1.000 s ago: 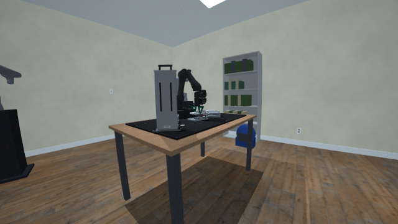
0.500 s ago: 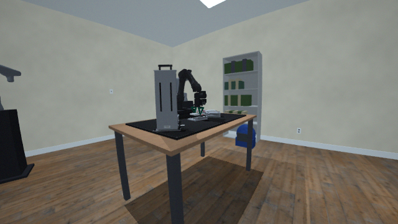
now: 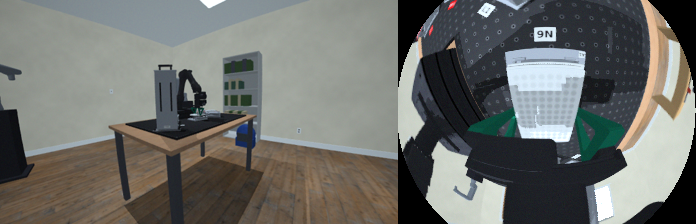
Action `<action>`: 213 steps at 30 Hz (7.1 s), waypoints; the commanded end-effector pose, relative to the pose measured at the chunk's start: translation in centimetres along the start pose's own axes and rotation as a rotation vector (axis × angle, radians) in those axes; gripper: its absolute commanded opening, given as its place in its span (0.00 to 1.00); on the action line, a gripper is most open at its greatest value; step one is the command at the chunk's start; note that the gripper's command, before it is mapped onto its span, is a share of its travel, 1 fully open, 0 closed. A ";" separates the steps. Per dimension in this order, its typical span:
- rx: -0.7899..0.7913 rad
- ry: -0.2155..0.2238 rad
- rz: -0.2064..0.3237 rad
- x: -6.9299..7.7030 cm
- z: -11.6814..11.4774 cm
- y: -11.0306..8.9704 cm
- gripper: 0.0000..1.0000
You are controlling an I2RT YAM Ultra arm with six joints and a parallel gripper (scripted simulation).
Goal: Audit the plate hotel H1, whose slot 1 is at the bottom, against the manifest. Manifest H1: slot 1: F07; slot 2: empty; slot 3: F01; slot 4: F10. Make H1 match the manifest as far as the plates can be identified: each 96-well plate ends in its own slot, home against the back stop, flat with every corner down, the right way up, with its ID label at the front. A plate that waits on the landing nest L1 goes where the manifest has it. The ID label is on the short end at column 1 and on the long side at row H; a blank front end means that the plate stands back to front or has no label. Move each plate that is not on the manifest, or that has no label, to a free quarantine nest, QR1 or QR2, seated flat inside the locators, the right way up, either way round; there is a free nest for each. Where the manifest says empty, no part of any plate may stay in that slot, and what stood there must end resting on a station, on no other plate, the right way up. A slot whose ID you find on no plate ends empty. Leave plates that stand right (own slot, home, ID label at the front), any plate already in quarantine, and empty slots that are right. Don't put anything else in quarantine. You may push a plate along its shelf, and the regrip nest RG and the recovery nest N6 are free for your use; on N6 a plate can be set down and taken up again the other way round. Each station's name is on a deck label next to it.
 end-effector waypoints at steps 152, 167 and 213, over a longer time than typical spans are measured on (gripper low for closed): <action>-0.959 -0.013 -0.006 4.2 -0.2 0.2 1.00; -1.236 -0.012 -0.008 4.2 -0.2 0.2 1.00; -2.056 -0.009 -0.014 4.2 -0.2 0.2 1.00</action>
Point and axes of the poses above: the point where the finger pads meet when closed, its own x axis back along the fingers, its own z axis across the jaws, y = z × x, the point moved 4 cm from there along x, back along the fingers, and after that the axes turned 14 degrees about x, right-handed, at the moved point
